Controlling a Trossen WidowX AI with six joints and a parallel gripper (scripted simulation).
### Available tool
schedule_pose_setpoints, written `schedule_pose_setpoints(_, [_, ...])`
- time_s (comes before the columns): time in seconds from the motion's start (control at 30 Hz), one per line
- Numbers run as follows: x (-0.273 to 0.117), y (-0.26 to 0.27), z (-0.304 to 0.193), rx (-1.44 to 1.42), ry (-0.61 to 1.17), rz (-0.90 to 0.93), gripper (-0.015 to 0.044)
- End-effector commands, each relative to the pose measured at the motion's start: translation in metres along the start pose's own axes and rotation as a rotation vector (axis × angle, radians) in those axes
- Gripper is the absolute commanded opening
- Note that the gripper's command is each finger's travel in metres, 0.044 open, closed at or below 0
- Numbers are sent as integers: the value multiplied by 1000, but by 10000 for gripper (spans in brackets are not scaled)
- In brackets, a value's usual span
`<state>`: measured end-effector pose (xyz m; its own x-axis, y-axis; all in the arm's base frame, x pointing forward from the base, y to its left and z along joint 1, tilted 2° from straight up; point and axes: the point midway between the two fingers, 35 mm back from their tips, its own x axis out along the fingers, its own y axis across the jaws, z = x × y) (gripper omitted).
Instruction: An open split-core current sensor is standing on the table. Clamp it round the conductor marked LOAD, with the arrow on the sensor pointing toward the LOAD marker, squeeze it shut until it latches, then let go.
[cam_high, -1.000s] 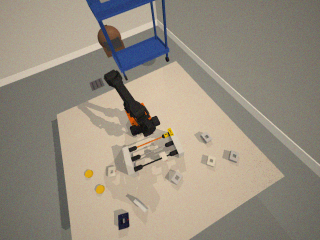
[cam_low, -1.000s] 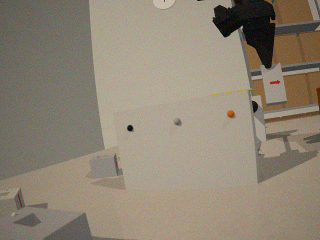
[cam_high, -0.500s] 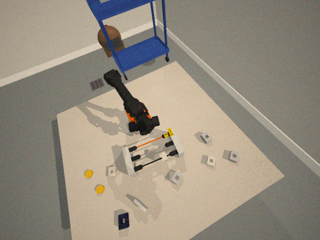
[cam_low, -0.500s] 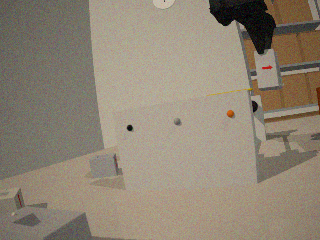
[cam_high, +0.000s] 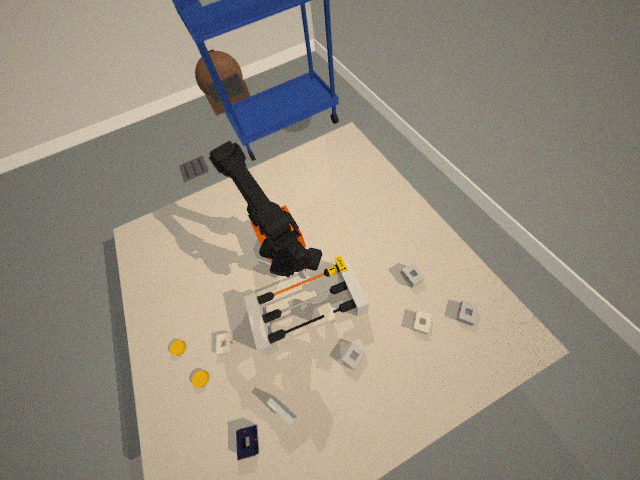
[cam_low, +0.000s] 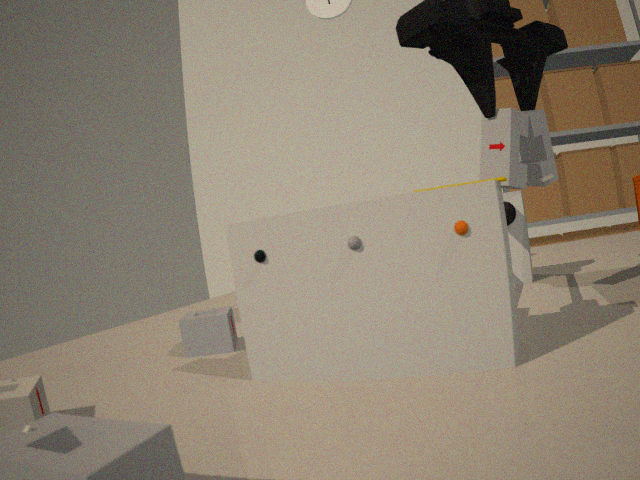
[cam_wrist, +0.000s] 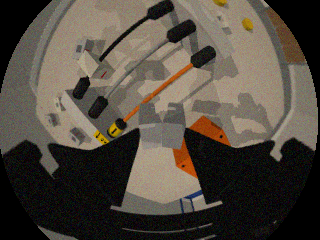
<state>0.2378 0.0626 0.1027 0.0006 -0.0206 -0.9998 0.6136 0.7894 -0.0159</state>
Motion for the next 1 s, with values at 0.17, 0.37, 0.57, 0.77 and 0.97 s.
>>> schedule_pose_setpoints(0.17, [2, 9, 12, 333, -4, 2, 0])
schedule_pose_setpoints(0.37, [3, 14, 18, 547, -4, 3, 0])
schedule_pose_setpoints(0.57, [5, 19, 24, 761, -4, 5, 0])
schedule_pose_setpoints(0.77, [6, 21, 28, 885, -4, 5, 0])
schedule_pose_setpoints(0.97, [10, 22, 29, 885, -4, 5, 0])
